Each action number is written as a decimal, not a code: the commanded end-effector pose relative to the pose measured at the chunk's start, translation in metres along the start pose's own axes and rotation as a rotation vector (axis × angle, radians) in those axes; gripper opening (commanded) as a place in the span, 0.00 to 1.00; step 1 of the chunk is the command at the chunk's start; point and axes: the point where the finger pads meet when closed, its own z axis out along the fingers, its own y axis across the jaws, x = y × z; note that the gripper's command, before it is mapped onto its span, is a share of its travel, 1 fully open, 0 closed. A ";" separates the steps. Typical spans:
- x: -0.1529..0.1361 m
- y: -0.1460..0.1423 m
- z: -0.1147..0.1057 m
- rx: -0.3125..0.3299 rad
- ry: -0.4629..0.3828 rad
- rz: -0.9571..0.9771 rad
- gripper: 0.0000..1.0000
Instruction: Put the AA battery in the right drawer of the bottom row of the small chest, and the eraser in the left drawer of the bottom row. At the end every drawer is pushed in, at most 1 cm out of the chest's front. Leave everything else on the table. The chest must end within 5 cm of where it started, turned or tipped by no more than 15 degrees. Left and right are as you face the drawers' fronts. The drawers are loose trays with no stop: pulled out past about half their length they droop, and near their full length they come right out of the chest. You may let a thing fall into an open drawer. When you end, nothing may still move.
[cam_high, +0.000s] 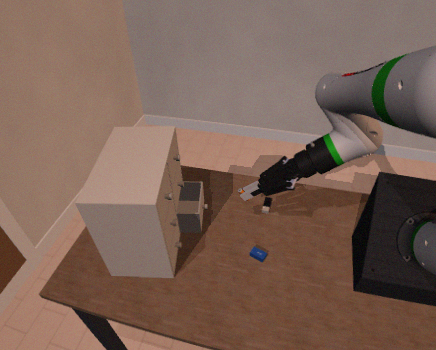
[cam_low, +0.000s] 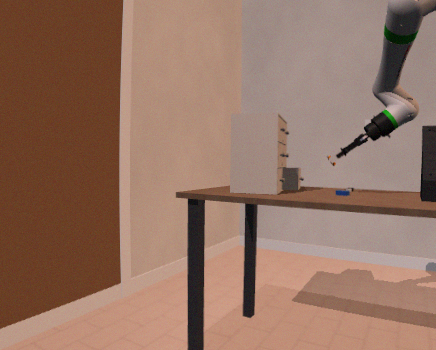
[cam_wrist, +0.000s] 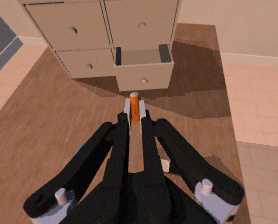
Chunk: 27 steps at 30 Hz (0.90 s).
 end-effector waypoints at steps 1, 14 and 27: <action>-0.002 0.000 0.000 0.006 0.064 -0.003 0.06; -0.003 0.000 -0.001 0.006 0.109 -0.003 0.06; -0.002 0.000 0.001 0.006 0.109 -0.003 0.06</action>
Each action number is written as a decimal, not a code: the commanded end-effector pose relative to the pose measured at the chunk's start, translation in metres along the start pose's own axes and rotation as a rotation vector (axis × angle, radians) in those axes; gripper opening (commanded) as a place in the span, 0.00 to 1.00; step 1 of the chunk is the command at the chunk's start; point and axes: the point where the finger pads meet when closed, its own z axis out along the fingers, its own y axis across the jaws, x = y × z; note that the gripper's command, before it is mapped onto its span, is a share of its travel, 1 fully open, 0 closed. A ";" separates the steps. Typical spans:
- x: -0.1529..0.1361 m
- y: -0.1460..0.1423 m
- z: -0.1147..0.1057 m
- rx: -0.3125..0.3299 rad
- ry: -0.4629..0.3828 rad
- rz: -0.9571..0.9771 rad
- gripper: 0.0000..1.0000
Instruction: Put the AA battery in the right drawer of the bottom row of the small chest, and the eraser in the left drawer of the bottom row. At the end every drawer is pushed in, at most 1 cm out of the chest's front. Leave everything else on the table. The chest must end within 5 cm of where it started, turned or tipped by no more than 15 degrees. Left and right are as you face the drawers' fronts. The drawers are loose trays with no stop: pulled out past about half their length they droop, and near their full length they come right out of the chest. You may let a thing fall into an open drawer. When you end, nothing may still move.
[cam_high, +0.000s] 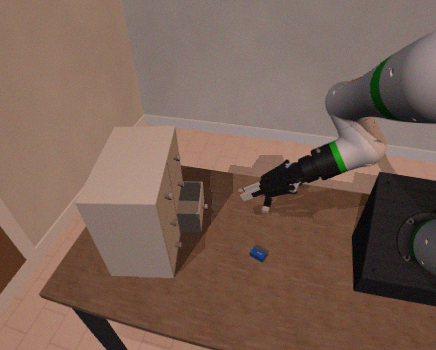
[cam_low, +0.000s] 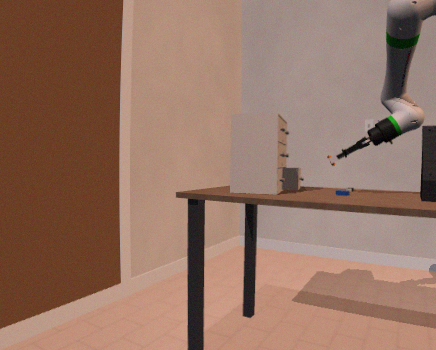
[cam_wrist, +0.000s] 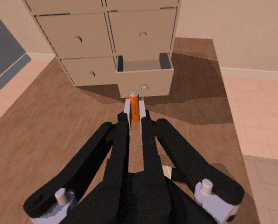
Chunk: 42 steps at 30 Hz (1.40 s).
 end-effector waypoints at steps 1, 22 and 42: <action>0.001 0.000 0.001 0.000 0.000 0.000 0.06; 0.021 0.000 0.036 0.000 0.000 0.000 0.06; 0.056 0.000 0.097 0.000 0.000 0.000 0.06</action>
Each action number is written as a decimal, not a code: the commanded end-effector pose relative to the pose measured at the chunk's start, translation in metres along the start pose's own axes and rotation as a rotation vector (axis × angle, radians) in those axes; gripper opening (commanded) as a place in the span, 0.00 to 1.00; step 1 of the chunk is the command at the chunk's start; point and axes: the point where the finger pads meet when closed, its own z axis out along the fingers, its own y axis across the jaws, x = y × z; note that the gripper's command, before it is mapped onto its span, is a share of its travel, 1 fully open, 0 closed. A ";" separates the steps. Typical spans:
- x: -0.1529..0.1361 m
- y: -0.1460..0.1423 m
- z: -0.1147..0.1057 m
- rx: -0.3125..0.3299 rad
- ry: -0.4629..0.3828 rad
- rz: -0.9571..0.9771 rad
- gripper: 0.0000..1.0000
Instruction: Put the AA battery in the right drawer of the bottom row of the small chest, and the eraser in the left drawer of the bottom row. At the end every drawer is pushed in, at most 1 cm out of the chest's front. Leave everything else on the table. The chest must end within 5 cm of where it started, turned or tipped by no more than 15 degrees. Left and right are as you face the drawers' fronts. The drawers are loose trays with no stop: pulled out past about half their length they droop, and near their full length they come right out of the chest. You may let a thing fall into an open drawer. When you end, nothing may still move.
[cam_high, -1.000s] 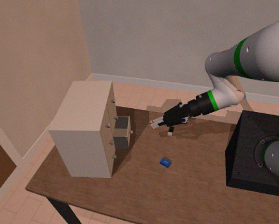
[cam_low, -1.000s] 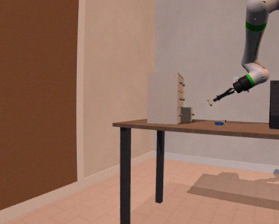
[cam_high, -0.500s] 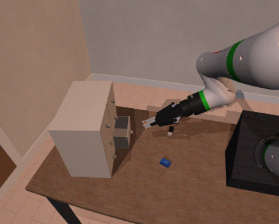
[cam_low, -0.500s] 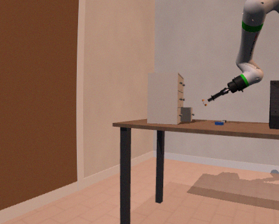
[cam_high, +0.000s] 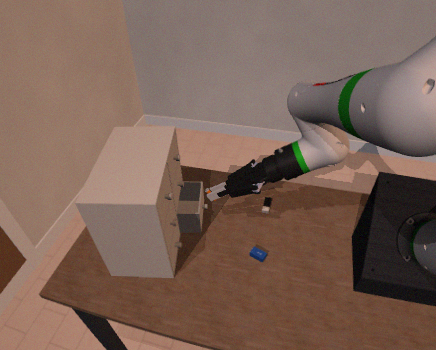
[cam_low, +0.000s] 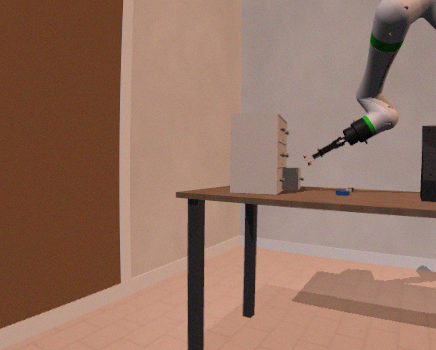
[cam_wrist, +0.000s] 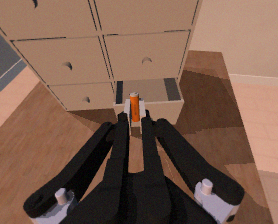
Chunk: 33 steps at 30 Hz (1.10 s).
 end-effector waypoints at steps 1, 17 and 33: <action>0.007 0.001 0.012 -0.001 0.000 0.000 0.06; 0.029 0.001 0.051 -0.001 0.000 0.000 0.06; 0.036 0.001 0.062 -0.001 0.000 0.000 0.06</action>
